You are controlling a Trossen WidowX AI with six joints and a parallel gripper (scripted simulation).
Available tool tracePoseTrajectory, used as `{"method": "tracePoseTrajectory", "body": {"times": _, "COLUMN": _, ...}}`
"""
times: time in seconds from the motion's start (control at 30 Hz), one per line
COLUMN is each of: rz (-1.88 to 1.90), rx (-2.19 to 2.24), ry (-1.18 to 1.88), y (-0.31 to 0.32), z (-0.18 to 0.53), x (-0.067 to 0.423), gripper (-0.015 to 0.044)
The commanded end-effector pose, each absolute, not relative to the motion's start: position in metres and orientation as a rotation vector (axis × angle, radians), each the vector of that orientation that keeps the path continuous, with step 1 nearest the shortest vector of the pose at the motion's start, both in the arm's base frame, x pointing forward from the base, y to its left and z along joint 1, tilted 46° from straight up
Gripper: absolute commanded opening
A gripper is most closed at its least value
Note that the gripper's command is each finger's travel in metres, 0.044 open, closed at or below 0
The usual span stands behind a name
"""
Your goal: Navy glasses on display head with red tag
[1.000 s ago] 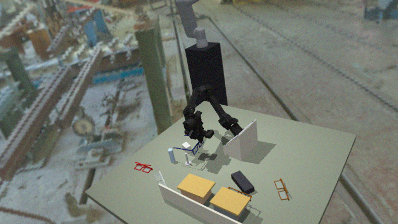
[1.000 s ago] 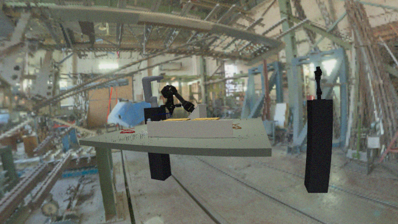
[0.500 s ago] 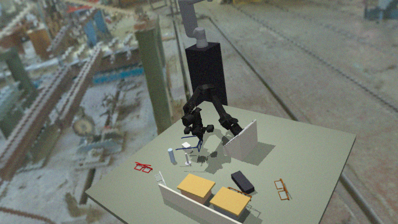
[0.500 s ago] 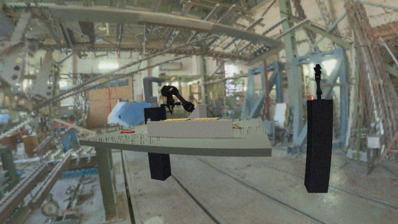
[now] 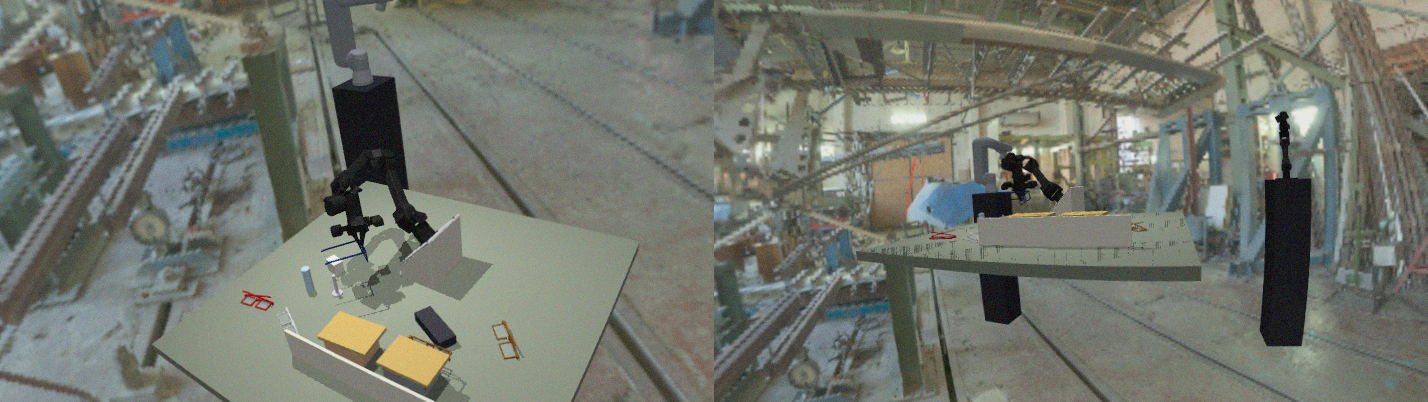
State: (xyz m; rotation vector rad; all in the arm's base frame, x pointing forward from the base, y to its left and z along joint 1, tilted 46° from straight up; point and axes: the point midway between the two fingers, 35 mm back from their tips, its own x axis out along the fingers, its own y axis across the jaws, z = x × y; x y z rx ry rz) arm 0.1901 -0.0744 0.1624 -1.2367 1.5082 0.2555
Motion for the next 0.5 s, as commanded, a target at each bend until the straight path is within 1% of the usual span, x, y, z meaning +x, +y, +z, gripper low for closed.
{"method": "tracePoseTrajectory", "body": {"times": 0.0, "rz": 0.348, "rx": -1.310, "ry": 1.459, "y": -0.072, "z": 0.167, "x": 0.187, "gripper": 0.0000}}
{"method": "tracePoseTrajectory", "body": {"times": 0.47, "rz": 0.657, "rx": -1.627, "ry": 1.253, "y": -0.063, "z": 0.181, "x": 0.177, "gripper": 0.0000}}
